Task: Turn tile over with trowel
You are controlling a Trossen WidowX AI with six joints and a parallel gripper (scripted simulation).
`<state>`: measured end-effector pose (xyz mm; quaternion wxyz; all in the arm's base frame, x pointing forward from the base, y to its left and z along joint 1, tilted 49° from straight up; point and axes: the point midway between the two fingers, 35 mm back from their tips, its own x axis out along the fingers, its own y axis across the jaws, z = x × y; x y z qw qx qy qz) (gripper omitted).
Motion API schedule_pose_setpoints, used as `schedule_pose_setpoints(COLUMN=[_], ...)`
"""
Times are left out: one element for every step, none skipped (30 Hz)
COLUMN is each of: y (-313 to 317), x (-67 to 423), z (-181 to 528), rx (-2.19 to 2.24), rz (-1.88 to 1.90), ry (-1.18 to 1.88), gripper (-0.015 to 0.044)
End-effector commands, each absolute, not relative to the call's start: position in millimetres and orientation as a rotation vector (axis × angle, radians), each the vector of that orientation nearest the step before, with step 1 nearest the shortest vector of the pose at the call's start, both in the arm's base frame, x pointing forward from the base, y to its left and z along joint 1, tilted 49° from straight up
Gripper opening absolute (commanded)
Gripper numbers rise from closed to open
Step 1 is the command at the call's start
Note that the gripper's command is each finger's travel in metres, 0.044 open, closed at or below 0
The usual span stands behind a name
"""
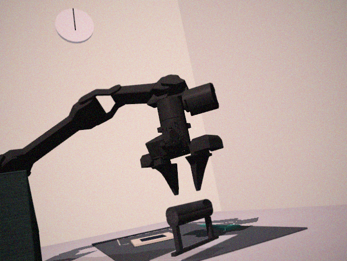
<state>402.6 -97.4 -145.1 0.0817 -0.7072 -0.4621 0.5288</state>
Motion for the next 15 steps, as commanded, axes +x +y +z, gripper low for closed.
schedule_pose_setpoints(y=[-91.0,-89.8,-88.6,-87.4,-86.2,-85.1,-83.9,-82.8,-81.6,-80.4,-79.3,-78.1,-76.9,-75.8,-74.6], x=[401.6,401.8,401.9,402.0,402.2,402.3,402.4,402.4,402.5,402.6,402.7,402.8,402.9,402.9,403.0], z=[-154.2,-155.3,-156.5,-157.6,-158.7,-159.8,-160.9,-161.9,-163.0,-164.1,-165.1,-166.2,-167.3,-168.3,-169.4], rx=[-2.099,-2.099,-2.099,-2.099,-2.099,-2.099,-2.099,-2.099,-2.099,-2.099,-2.099,-2.099,-2.099,-2.099,-2.099], rz=[1.578,1.578,1.578,1.577,1.578,1.578,1.578,1.578,1.578,1.577,1.577,1.577,1.577,1.577,1.577], ry=[-1.382,-1.382,-1.382,-1.382,-1.382,-1.383,-1.383,-1.383,-1.383,-1.383,-1.384,-1.384,-1.384,-1.384,-1.384], gripper=[0.027,0.027,0.027,0.027,0.027,0.027,0.027,0.027,0.027,0.027,0.027,0.027,0.027,0.027,0.027])
